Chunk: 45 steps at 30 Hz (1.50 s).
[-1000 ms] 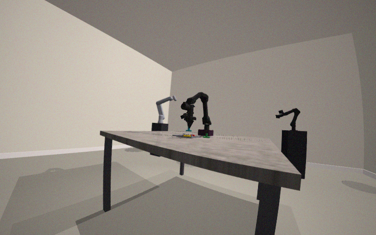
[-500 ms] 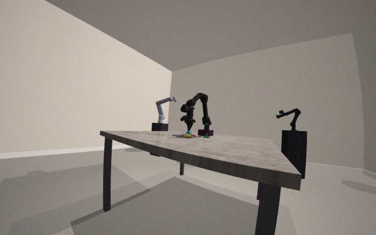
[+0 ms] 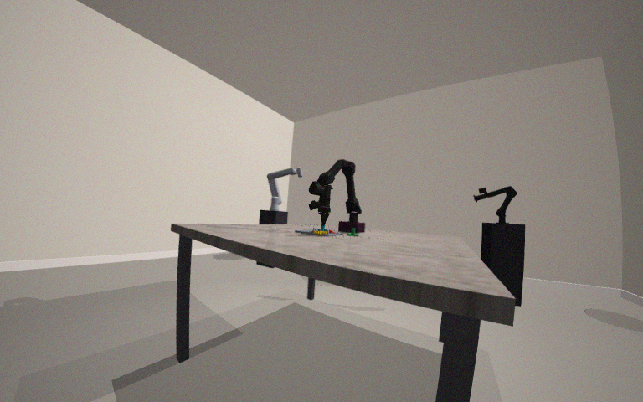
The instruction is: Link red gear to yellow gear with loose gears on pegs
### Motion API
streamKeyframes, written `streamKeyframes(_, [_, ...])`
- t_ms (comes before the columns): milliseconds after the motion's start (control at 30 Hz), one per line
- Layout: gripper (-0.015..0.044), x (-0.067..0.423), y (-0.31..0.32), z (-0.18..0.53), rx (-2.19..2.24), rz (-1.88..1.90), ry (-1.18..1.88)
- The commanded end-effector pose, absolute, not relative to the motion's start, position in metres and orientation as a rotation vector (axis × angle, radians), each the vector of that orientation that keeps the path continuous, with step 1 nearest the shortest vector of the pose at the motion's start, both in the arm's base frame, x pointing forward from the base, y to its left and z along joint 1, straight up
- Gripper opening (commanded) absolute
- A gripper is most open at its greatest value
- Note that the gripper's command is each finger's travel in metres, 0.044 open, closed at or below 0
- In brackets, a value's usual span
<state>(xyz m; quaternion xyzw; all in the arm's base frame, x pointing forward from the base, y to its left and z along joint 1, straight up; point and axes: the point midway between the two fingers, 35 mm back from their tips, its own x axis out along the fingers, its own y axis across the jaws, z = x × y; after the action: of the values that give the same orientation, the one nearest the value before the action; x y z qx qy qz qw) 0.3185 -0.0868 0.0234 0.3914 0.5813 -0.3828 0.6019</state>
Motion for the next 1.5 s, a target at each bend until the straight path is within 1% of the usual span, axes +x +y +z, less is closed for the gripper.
streamKeyframes(0, [0.0000,0.3190,-0.0865,0.0223,0.889,-0.864,1.357])
streamKeyframes(600, [0.0000,0.3181,-0.0868,0.0188,0.632,-0.616,1.449])
streamKeyframes(900, [0.0000,0.3191,-0.0860,0.0171,0.703,-0.685,1.427])
streamKeyframes(1233, [0.0000,0.3181,-0.0859,0.0162,0.878,-0.854,1.362])
streamKeyframes(1400, [0.0131,0.3185,-0.0863,0.0181,0.840,-0.817,1.377])
streamKeyframes(1467, [0.0140,0.3187,-0.0867,0.0195,0.811,-0.789,1.389])
